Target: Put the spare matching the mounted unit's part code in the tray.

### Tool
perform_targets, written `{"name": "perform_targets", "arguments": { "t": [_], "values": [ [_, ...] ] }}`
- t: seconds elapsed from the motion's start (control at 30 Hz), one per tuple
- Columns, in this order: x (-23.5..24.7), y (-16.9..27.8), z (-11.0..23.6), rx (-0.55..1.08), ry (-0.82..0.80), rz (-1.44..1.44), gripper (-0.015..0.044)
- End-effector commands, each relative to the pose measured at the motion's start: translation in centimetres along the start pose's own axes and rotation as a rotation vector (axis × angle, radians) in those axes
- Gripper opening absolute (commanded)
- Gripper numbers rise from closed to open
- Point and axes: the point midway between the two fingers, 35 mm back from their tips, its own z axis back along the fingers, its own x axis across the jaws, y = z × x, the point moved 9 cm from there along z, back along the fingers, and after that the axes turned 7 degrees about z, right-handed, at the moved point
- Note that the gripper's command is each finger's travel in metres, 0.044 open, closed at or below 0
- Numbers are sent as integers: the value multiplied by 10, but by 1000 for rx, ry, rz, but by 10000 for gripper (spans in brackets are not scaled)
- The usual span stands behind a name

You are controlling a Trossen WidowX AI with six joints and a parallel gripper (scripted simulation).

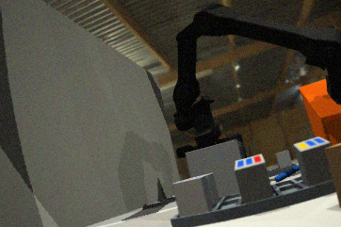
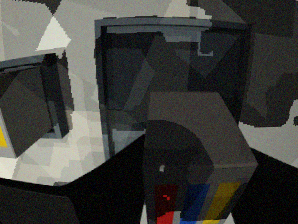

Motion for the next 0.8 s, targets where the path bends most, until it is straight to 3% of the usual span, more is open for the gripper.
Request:
{"name": "perform_targets", "arguments": {
  "t": [0.0,0.4,0.77],
  "values": [
    [3,-1,-5,-6,1,-10,0],
    [5,-2,-16,-8,1,-10,0],
    [2,-2,-13,-2,0,0,289]
  ]
}}
